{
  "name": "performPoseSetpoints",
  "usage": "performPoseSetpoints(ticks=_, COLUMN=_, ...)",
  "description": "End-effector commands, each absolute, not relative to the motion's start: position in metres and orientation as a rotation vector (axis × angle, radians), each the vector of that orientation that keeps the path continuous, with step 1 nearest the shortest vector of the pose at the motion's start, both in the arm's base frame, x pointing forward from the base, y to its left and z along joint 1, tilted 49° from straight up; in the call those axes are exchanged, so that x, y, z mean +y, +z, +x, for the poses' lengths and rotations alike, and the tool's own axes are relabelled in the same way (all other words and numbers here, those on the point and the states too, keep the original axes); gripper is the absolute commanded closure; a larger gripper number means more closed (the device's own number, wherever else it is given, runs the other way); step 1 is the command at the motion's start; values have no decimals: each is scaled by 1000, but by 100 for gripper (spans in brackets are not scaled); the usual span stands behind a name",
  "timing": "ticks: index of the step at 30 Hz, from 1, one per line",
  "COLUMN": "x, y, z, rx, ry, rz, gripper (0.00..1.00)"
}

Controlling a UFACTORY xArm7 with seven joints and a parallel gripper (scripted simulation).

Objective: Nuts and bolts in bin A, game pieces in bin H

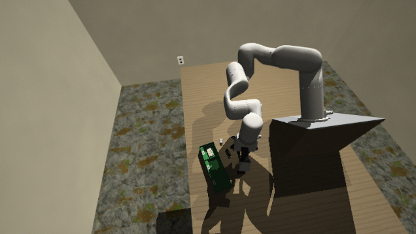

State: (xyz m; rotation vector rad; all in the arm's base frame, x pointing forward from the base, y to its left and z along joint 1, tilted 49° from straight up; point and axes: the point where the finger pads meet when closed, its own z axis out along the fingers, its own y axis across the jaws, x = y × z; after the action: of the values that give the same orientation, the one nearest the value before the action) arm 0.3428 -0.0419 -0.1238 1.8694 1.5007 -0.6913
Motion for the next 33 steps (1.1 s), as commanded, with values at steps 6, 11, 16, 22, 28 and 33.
performPoseSetpoints(ticks=6, x=-40, y=-123, z=345, rx=1504, ry=-686, rz=1869, gripper=71)
performPoseSetpoints(ticks=11, x=-40, y=-123, z=345, rx=1504, ry=-686, rz=1869, gripper=71)
performPoseSetpoints(ticks=16, x=-50, y=-130, z=345, rx=1504, ry=-686, rz=1869, gripper=71)
performPoseSetpoints(ticks=22, x=-62, y=-141, z=345, rx=1504, ry=-686, rz=1869, gripper=71)
performPoseSetpoints(ticks=28, x=-79, y=-157, z=345, rx=1504, ry=-687, rz=1869, gripper=71)
performPoseSetpoints(ticks=33, x=-86, y=-163, z=345, rx=1504, ry=-687, rz=1869, gripper=71)
